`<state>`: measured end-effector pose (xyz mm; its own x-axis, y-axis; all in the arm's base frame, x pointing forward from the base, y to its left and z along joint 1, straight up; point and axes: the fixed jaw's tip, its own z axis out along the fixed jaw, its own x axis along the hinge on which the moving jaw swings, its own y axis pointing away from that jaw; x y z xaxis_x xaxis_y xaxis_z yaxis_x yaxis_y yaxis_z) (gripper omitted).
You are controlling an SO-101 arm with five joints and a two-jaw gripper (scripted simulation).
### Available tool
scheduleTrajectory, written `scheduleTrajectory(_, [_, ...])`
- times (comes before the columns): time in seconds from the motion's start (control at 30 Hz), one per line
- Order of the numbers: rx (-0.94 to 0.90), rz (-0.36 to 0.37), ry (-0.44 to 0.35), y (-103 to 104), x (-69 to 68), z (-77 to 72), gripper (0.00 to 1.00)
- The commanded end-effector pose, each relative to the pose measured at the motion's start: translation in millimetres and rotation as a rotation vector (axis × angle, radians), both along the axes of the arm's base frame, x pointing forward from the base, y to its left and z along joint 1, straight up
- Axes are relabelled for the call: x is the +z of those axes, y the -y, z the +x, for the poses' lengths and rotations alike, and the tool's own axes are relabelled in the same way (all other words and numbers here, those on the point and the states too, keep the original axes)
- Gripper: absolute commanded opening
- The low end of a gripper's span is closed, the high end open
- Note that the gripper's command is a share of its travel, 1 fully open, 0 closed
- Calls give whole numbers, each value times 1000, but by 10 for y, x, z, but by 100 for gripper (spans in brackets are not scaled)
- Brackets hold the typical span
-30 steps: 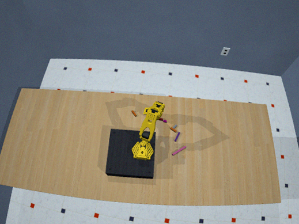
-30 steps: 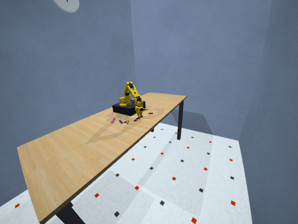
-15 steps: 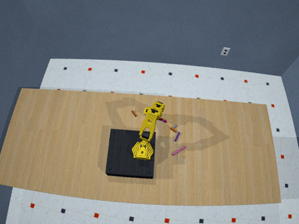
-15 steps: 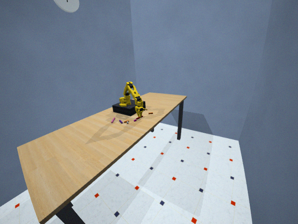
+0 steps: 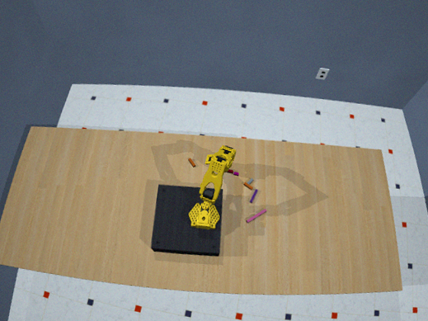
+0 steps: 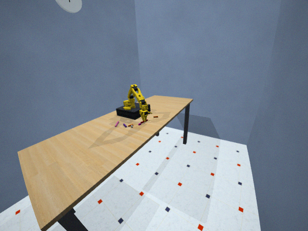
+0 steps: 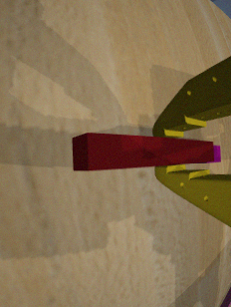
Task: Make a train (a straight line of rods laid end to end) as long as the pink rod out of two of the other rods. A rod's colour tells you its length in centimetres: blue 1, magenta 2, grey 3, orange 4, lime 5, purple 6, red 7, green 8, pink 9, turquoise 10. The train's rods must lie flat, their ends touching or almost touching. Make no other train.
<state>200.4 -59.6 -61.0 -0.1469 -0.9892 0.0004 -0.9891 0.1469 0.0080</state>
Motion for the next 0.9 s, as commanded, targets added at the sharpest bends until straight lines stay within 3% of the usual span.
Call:
scheduleTrajectory(0.0, [14, 5, -12, -23, -48, -23, 0])
scheduleTrajectory(0.87, [14, 4, -9, -22, -79, -22, 0])
